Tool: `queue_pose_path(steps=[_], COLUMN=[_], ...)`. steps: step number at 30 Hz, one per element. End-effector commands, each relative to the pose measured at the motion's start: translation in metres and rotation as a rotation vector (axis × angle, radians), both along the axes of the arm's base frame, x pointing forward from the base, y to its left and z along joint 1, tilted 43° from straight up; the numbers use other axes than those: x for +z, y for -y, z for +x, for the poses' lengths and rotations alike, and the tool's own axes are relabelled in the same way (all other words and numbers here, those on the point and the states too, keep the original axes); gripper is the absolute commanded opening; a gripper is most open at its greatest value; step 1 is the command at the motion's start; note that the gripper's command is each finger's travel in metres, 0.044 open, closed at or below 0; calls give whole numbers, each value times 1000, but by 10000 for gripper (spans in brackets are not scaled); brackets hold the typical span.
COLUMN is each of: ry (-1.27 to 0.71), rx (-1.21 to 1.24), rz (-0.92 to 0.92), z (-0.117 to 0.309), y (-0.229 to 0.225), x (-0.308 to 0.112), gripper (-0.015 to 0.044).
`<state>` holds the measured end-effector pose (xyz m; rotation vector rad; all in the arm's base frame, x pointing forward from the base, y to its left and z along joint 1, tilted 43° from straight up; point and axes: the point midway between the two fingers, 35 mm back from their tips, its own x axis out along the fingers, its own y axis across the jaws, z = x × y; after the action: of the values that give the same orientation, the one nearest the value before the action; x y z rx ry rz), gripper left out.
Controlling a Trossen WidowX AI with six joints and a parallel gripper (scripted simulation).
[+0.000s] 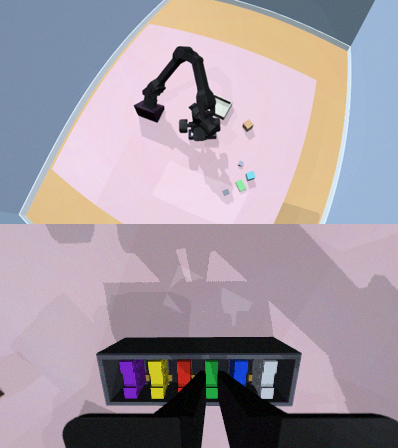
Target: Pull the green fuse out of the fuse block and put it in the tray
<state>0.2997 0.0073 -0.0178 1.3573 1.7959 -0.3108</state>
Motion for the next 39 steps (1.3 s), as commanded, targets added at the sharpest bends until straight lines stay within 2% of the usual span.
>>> queue_pose_path(steps=[1, 39], ry=[0, -2], rx=[0, -2], rz=[0, 0], z=[0, 2], y=[0, 11], x=[0, 12], gripper=[6, 0])
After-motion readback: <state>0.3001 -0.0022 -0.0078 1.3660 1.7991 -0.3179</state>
